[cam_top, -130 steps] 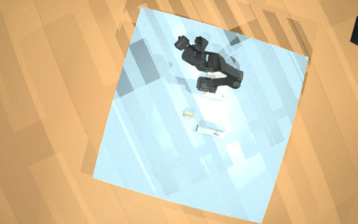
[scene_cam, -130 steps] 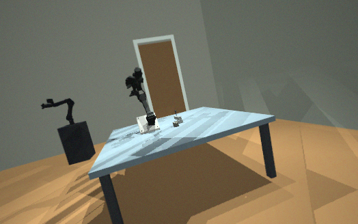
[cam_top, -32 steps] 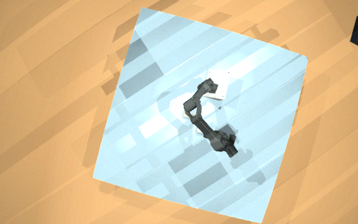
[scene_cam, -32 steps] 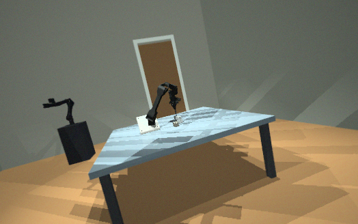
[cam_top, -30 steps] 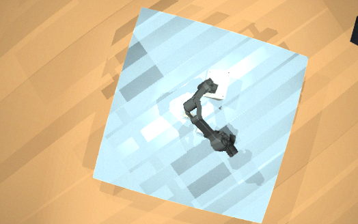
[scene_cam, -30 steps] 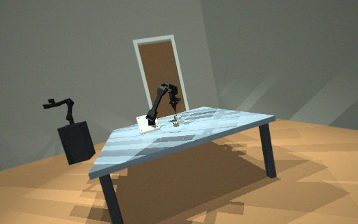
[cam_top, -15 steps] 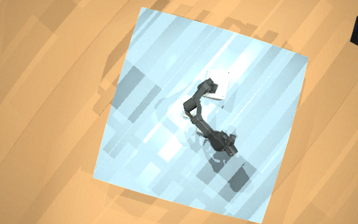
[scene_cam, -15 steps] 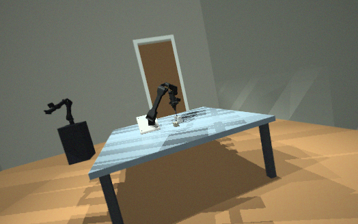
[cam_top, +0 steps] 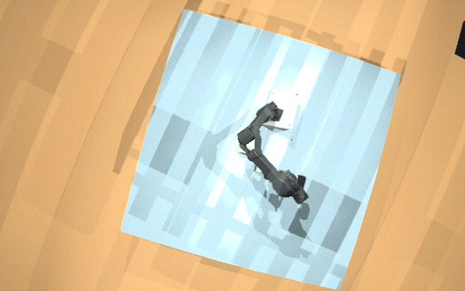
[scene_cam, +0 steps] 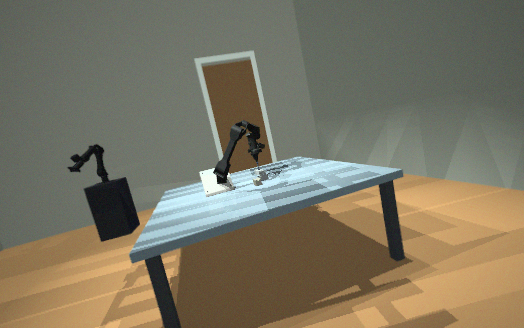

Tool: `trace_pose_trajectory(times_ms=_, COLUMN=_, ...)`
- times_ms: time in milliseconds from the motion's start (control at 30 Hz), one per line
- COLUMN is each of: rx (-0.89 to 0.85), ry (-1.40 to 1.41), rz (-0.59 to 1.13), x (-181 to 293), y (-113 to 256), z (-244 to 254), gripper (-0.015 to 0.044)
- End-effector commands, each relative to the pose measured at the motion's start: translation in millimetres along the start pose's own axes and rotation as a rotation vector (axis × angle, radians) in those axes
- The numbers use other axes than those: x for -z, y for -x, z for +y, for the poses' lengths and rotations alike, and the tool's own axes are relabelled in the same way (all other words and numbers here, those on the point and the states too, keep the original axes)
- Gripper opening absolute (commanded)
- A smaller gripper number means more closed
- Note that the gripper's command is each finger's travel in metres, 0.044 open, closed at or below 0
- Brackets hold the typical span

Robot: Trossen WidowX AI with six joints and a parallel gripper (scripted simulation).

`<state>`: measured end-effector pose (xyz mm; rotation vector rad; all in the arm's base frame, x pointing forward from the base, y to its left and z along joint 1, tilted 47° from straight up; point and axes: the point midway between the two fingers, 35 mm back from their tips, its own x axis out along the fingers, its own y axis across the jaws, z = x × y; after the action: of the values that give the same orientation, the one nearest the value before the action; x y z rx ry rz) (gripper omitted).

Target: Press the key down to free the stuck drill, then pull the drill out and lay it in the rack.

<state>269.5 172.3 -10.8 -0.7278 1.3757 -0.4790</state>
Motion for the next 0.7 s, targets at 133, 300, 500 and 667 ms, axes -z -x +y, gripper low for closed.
trace_pose_trajectory(times_ms=133, rx=0.014, ry=0.002, rz=0.02, x=2.1, y=-11.2, z=-4.3, gripper=0.0)
trace_pose_trajectory(times_ms=300, rx=0.014, ry=0.002, rz=0.02, x=3.2, y=-12.5, z=-5.0, gripper=0.0)
trace_pose_trajectory(times_ms=500, rx=0.014, ry=0.002, rz=0.02, x=4.7, y=-14.1, z=-5.7, gripper=0.0)
trace_pose_trajectory(times_ms=667, rx=0.014, ry=0.002, rz=0.02, x=5.7, y=-15.5, z=-6.1, gripper=0.0)
